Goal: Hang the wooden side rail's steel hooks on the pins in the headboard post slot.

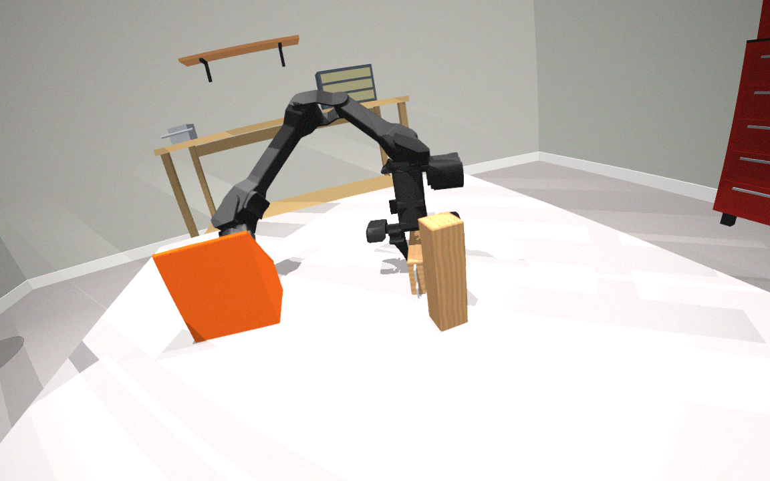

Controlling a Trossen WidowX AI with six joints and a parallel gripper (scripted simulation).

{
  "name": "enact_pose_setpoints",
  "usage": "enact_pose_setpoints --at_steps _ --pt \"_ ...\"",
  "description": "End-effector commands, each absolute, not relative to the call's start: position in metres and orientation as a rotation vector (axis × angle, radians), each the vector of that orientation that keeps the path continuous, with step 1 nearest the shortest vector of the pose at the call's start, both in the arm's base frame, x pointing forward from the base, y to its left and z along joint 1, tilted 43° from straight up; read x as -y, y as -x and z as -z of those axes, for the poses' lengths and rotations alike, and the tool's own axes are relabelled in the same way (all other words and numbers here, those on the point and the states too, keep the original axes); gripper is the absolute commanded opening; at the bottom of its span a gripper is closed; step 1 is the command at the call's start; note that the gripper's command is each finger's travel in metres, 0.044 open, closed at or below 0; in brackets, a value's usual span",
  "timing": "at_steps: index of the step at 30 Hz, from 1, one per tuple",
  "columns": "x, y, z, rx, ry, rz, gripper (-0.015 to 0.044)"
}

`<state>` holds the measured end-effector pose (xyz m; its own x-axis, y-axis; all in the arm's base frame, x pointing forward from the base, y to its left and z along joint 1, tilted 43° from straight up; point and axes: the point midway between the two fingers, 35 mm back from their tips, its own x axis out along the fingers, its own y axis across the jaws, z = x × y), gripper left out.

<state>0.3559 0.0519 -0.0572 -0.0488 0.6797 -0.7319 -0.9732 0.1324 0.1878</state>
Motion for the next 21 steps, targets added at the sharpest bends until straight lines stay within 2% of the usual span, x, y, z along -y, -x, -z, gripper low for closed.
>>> enact_pose_setpoints --at_steps 1,21 --pt "-0.0553 -0.3576 0.0542 -0.759 0.520 -1.453 0.0000" --pt "-0.0576 -0.3564 0.0518 -0.635 0.653 -1.527 0.0000"
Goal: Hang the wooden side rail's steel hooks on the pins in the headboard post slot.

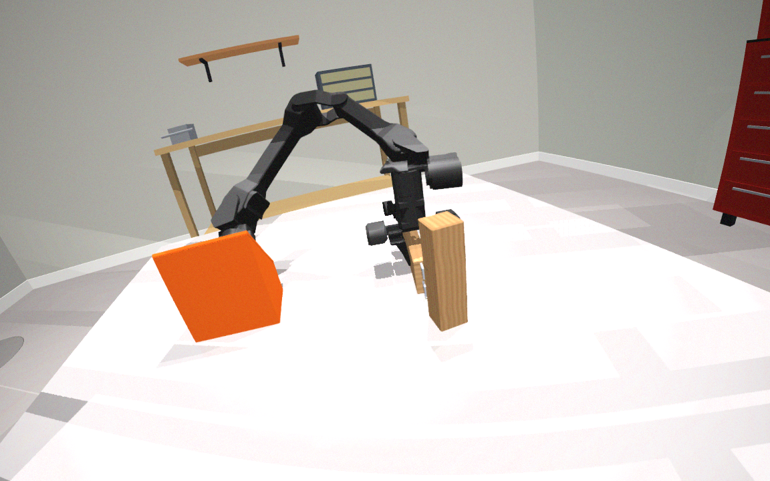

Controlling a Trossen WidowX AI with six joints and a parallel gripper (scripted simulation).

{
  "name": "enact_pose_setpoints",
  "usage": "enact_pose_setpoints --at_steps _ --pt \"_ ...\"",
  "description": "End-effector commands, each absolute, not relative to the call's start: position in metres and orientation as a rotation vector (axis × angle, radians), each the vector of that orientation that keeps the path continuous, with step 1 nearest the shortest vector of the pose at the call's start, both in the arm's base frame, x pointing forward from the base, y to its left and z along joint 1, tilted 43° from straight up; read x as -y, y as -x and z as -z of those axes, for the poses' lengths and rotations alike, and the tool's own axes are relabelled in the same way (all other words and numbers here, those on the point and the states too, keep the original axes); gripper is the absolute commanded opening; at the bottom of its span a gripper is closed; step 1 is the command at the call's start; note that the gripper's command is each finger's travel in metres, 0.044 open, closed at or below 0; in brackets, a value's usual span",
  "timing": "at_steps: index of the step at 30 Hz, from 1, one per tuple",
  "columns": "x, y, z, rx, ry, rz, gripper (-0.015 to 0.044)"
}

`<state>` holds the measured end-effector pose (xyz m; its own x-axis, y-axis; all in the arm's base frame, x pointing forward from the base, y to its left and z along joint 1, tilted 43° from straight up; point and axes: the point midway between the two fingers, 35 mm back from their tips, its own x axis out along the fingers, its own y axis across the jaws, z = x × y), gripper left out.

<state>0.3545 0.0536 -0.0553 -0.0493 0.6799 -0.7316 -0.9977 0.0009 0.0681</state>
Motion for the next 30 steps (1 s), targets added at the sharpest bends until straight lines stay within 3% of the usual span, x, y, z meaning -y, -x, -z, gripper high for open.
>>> enact_pose_setpoints --at_steps 1,30 --pt "-0.058 -0.356 0.052 -0.629 0.659 -1.531 0.0000" --pt "-0.056 -0.338 0.052 -0.490 0.800 -1.603 0.0000"
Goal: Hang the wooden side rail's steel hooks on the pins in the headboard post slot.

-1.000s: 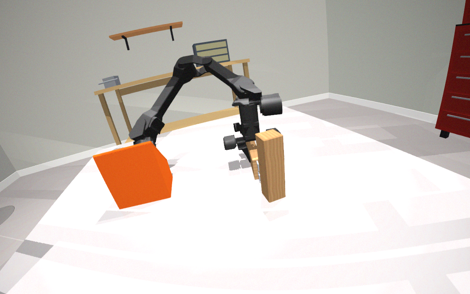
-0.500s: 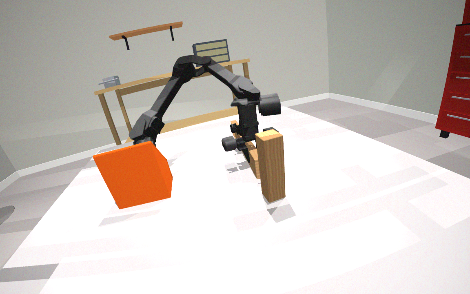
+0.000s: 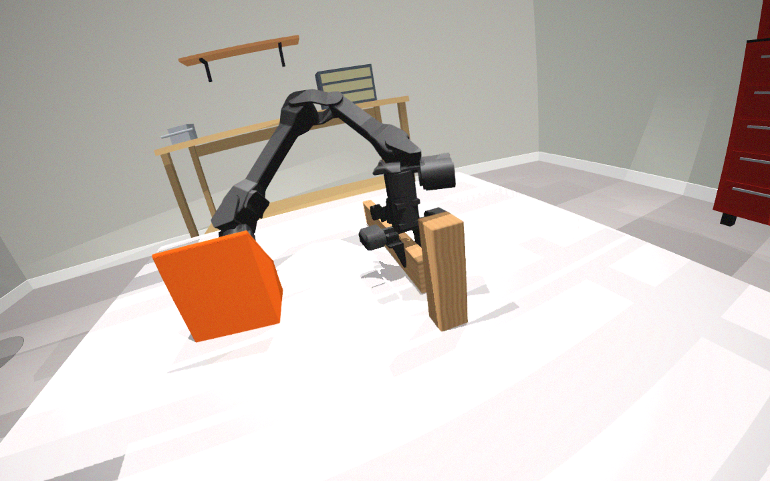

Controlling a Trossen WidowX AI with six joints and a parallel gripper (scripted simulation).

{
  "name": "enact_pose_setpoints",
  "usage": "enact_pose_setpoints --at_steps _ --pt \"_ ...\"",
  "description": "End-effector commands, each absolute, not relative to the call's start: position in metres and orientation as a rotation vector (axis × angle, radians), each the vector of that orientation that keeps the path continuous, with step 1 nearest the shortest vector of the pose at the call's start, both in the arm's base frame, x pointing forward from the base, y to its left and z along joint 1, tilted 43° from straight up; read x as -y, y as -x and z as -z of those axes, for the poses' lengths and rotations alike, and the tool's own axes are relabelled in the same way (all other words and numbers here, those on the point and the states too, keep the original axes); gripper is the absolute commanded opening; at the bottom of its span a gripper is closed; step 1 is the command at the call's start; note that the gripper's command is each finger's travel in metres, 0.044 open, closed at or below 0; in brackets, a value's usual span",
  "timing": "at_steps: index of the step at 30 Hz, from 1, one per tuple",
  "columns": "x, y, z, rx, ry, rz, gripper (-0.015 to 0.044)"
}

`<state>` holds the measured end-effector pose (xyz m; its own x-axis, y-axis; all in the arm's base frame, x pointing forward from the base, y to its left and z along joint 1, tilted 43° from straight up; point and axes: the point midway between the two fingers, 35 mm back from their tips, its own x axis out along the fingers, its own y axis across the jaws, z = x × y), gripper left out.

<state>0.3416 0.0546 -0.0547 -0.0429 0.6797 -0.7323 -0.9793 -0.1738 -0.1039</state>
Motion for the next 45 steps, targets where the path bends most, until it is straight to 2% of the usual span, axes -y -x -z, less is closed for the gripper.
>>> enact_pose_setpoints --at_steps 1,45 --pt "-0.0562 -0.3377 0.0523 -0.490 0.800 -1.603 0.0000" --pt "-0.0527 -0.3365 0.0515 -0.490 0.800 -1.603 0.0000"
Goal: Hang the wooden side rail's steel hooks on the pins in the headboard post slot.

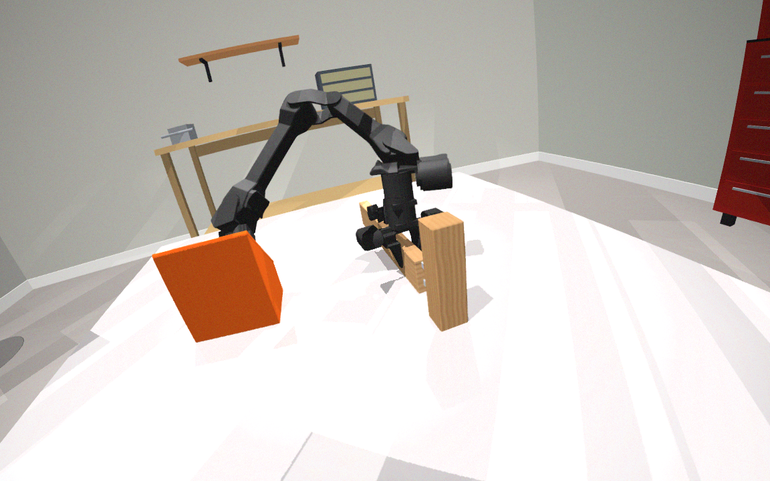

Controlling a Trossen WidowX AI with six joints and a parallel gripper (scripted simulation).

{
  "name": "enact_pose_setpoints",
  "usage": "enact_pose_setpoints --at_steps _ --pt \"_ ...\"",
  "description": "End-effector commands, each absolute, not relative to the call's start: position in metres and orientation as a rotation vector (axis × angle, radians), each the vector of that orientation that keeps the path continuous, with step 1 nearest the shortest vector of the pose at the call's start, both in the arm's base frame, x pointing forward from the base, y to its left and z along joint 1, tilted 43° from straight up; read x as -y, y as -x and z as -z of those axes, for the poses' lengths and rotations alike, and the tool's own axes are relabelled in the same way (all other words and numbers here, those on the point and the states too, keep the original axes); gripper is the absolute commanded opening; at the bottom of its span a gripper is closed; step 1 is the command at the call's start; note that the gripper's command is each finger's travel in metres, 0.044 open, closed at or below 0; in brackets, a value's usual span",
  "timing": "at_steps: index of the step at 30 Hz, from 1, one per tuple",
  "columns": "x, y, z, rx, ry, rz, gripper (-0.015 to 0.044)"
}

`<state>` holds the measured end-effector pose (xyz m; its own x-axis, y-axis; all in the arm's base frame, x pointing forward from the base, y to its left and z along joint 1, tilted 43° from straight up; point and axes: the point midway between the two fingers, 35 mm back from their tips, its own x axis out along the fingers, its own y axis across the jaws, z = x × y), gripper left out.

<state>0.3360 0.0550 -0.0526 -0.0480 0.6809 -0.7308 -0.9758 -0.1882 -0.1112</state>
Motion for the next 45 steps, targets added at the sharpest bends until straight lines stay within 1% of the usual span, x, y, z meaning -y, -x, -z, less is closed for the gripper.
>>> enact_pose_setpoints --at_steps 1,45 --pt "-0.0526 -0.3365 0.0514 -0.490 0.800 -1.603 0.0000" --pt "-0.0475 -0.3368 0.0460 -0.490 0.801 -1.603 0.0000"
